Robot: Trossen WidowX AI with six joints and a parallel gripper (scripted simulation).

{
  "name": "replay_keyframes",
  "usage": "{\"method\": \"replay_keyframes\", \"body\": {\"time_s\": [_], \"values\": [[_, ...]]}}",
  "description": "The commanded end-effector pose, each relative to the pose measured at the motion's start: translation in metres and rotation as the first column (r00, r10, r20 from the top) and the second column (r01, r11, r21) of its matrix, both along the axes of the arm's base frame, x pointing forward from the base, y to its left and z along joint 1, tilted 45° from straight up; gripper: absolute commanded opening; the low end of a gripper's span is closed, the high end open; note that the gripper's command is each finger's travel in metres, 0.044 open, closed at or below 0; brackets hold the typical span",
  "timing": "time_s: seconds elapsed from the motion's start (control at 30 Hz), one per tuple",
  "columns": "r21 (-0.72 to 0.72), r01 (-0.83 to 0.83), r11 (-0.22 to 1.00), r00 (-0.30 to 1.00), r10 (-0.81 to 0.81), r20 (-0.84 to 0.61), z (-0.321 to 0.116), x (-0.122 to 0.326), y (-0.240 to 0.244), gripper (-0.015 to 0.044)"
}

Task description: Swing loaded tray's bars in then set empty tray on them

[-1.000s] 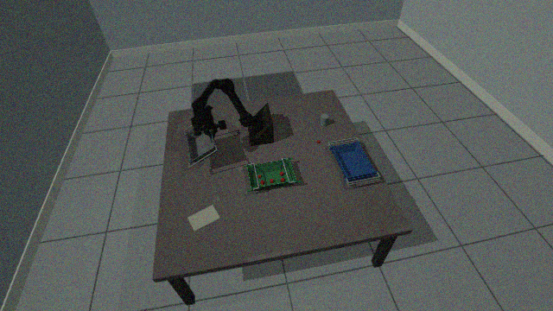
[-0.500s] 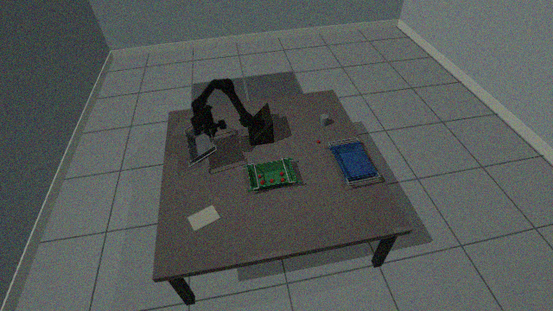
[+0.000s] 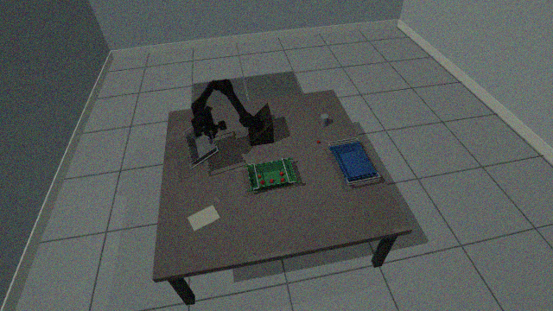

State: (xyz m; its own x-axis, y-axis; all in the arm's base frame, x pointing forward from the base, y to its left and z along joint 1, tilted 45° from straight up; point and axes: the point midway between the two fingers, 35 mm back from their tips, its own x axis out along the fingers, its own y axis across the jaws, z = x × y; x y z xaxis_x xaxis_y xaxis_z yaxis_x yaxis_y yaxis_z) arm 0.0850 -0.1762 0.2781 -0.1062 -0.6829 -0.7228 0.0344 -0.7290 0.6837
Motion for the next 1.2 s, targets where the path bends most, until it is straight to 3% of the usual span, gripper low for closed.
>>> {"method": "replay_keyframes", "body": {"time_s": [0.0, 1.17], "values": [[0.005, -0.045, 0.999, 0.999, 0.045, -0.022, 0.002, 0.014, -0.001, 0.0000], [0.212, -0.398, 0.892, 0.843, 0.447, -0.299, -0.049, 0.141, 0.031, 0.0000]]}}
